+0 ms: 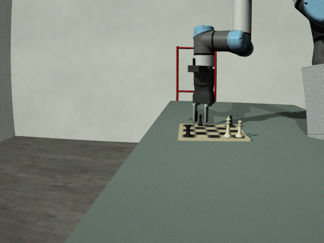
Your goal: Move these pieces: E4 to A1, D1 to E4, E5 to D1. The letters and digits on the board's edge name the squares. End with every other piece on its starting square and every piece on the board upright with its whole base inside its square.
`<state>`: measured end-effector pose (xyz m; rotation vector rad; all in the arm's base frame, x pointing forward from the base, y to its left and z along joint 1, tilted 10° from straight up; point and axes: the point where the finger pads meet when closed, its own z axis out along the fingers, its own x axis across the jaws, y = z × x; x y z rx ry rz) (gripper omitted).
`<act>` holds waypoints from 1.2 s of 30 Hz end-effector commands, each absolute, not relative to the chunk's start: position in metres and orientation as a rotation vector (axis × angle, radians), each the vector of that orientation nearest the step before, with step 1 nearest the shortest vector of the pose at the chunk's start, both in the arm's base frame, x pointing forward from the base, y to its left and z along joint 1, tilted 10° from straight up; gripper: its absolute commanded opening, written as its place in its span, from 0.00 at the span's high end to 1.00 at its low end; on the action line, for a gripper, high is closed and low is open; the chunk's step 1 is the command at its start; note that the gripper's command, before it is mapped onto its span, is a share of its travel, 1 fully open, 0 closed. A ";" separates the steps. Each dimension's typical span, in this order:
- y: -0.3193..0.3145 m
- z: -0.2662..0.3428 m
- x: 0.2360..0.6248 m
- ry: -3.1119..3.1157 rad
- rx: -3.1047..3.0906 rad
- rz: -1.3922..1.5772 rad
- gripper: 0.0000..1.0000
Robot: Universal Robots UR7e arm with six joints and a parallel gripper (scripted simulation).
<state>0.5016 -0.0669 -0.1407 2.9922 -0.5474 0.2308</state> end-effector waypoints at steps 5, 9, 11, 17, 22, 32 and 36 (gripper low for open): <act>-0.067 -0.140 0.502 -0.547 2.992 0.233 0.27; -0.067 -0.140 0.502 -0.547 2.992 0.233 1.00; -0.067 -0.140 0.502 -0.547 2.992 0.233 1.00; -0.067 -0.140 0.502 -0.547 2.992 0.233 1.00; -0.067 -0.140 0.502 -0.547 2.992 0.233 1.00; -0.067 -0.140 0.502 -0.547 2.992 0.233 1.00; -0.067 -0.140 0.502 -0.547 2.992 0.233 1.00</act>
